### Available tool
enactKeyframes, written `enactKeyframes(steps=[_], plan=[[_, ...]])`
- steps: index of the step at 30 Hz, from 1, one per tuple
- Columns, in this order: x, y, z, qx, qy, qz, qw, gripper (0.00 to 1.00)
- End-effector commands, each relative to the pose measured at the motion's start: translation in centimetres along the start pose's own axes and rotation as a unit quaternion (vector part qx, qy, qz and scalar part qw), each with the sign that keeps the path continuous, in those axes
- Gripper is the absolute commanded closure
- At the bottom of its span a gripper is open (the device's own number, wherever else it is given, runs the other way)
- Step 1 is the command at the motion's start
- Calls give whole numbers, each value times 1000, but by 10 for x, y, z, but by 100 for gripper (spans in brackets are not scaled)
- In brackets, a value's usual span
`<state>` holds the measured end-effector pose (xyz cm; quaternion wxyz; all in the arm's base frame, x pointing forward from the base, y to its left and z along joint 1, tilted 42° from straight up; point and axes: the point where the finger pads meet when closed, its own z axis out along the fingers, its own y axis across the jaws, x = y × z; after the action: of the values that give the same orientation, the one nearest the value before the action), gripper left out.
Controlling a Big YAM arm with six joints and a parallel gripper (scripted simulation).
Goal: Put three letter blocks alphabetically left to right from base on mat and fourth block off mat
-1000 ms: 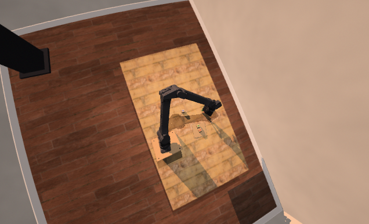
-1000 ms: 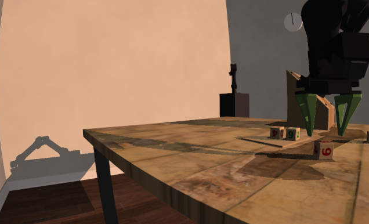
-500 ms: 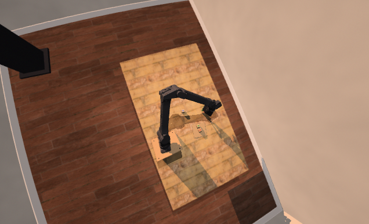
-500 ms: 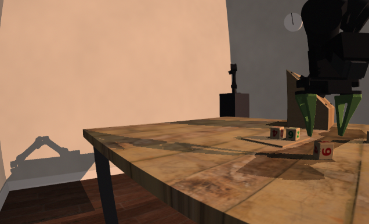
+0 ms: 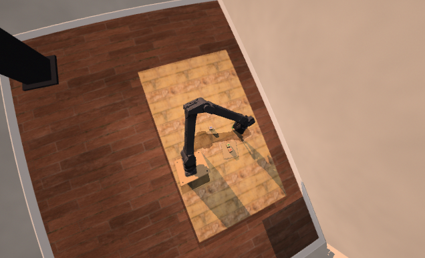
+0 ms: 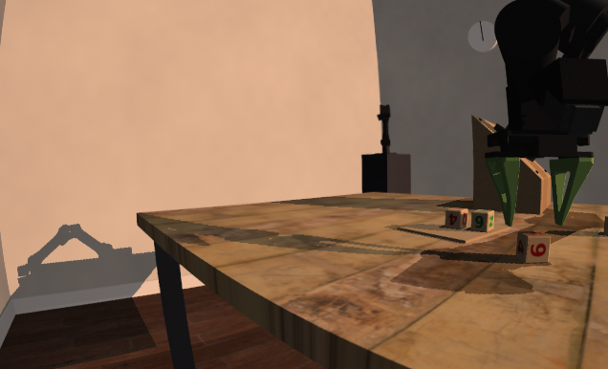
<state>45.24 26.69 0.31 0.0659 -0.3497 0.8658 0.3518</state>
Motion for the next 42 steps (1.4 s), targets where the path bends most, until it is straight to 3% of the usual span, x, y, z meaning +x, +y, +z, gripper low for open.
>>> enactKeyframes(steps=[1, 23, 42], plan=[[-3, 0, -5, 4, -8, -5, 1000, 35], [-3, 0, -4, 4, -7, -5, 1000, 35], [2, 1, 34, -1, 2, 1, 1000, 35]])
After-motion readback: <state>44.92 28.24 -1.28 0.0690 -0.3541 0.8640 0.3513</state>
